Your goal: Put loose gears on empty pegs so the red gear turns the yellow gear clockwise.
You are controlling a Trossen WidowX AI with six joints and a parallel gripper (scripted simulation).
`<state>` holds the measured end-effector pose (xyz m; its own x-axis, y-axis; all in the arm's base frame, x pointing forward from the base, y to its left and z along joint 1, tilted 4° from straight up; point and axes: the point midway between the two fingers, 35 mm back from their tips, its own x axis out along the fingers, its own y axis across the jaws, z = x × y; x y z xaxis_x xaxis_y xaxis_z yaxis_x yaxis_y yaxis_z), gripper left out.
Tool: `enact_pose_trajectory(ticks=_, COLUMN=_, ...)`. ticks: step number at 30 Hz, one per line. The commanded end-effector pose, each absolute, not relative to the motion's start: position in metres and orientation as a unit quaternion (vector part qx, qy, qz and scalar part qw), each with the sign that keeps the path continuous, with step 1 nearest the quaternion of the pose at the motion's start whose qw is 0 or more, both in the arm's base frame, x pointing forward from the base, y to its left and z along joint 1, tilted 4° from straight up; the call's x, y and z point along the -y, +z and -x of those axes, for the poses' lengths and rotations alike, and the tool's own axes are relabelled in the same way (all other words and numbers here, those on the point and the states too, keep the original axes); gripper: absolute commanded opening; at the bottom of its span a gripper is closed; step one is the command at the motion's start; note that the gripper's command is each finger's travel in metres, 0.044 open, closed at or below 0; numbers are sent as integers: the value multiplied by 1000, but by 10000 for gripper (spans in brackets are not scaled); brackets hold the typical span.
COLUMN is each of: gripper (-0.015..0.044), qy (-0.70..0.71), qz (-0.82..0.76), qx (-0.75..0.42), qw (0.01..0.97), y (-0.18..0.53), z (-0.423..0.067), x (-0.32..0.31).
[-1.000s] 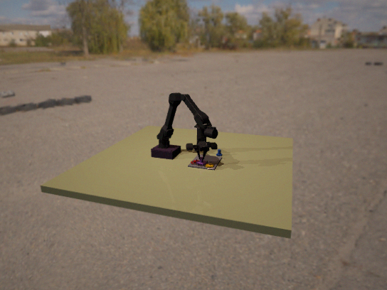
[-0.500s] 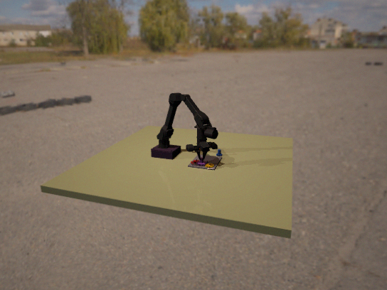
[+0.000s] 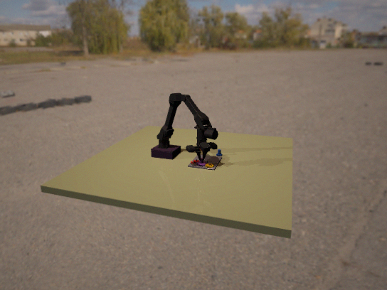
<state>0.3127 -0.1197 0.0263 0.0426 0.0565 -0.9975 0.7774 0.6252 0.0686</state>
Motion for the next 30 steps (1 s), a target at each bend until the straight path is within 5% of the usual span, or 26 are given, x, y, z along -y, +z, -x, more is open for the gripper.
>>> enact_pose_trajectory(ticks=1, gripper=0, qy=-295, qz=-345, qx=-626, qw=634, y=25, z=-313, x=119)
enact_pose_trajectory(ticks=7, gripper=140, qy=-314, qz=-364, qx=-616, qw=623, y=29, z=-312, x=119)
enact_pose_trajectory(ticks=20, gripper=140, qy=-319, qz=-369, qx=-614, qw=621, y=75, z=-310, x=122)
enact_pose_trajectory(ticks=30, gripper=402, qy=-318, qz=-367, qx=-614, qw=622, y=115, z=-305, x=122)
